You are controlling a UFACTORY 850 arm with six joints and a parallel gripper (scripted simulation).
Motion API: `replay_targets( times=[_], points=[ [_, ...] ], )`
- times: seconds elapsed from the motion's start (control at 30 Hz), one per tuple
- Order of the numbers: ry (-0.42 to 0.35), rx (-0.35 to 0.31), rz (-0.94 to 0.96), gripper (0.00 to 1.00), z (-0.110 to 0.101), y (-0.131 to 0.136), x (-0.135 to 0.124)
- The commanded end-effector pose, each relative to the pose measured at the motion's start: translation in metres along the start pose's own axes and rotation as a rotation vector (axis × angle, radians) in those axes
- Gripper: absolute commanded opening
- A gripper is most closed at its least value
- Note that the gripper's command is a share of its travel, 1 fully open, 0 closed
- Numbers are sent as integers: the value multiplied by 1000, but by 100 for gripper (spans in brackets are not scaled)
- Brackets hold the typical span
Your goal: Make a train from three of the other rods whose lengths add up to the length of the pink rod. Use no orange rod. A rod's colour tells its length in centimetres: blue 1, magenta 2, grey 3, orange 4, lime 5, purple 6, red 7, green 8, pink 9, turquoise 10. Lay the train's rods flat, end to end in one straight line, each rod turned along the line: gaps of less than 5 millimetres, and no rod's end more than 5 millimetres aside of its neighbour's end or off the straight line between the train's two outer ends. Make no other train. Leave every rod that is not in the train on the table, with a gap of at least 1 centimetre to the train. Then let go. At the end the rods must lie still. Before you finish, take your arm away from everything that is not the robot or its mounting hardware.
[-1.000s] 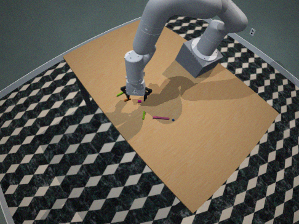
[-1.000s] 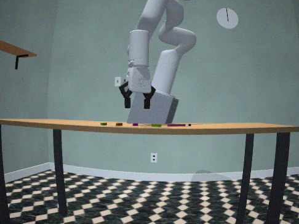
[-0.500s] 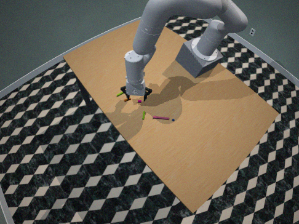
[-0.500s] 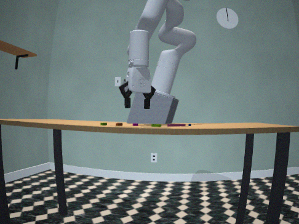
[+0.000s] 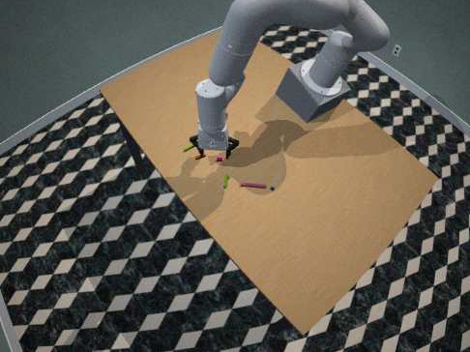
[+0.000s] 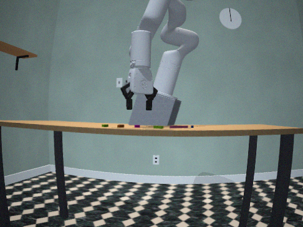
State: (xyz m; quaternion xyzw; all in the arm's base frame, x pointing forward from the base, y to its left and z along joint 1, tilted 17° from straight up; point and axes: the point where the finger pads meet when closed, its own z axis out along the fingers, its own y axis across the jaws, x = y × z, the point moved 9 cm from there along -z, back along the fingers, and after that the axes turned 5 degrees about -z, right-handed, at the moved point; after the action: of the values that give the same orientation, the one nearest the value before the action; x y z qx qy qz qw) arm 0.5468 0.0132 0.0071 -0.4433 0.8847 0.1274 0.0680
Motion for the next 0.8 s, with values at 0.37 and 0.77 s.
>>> replay_targets(
  times=[0.37, 0.77],
  points=[
    [-1, 1, -28, 100, -1, -2, 1],
    [0, 1, -528, 100, -1, -19, 19]
  ],
)
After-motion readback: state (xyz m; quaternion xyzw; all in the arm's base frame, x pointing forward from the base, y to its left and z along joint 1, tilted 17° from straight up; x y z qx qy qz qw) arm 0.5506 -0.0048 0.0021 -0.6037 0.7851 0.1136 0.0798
